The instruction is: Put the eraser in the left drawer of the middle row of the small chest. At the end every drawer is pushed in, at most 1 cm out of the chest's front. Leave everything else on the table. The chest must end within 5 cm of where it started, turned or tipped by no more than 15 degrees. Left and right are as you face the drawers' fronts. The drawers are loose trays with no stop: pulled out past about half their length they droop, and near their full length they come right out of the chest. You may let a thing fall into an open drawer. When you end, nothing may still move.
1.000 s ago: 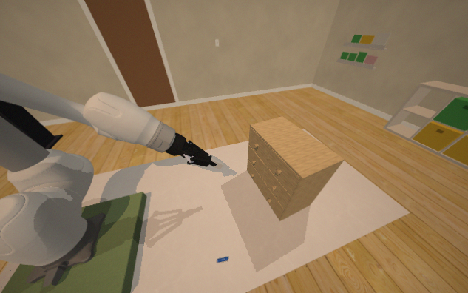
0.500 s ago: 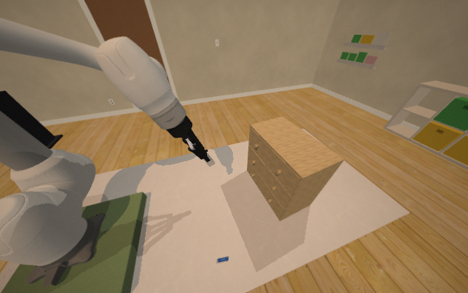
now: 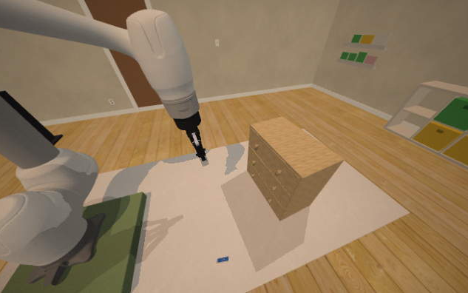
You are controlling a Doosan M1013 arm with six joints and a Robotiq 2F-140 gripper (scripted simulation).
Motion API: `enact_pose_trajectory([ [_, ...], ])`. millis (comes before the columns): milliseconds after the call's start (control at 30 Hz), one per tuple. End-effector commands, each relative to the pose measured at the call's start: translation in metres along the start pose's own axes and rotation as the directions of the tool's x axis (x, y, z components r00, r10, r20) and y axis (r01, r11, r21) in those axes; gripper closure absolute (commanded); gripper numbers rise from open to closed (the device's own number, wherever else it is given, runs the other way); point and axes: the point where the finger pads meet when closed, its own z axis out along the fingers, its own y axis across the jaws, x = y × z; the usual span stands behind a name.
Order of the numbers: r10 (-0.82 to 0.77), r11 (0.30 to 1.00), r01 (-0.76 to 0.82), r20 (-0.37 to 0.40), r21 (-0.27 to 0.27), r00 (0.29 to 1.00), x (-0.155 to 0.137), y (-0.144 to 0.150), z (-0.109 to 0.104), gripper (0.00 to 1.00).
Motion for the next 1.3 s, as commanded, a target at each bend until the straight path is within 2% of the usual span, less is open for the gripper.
enact_pose_trajectory([
  [0,-0.001,1.000,0.001,0.047,0.004,0.999,-0.0023,0.0007,-0.0035,1.00],
  [333,-0.001,1.000,0.001,0.093,0.004,0.996,-0.0058,0.0007,-0.0076,1.00],
  [1000,-0.001,1.000,0.001,0.097,0.004,0.995,-0.0061,0.0007,-0.0080,1.00],
  [1033,-0.001,1.000,0.001,0.097,0.004,0.995,-0.0061,0.0007,-0.0080,0.00],
  [1267,-0.001,1.000,0.001,0.097,0.004,0.995,-0.0061,0.0007,-0.0080,0.00],
])
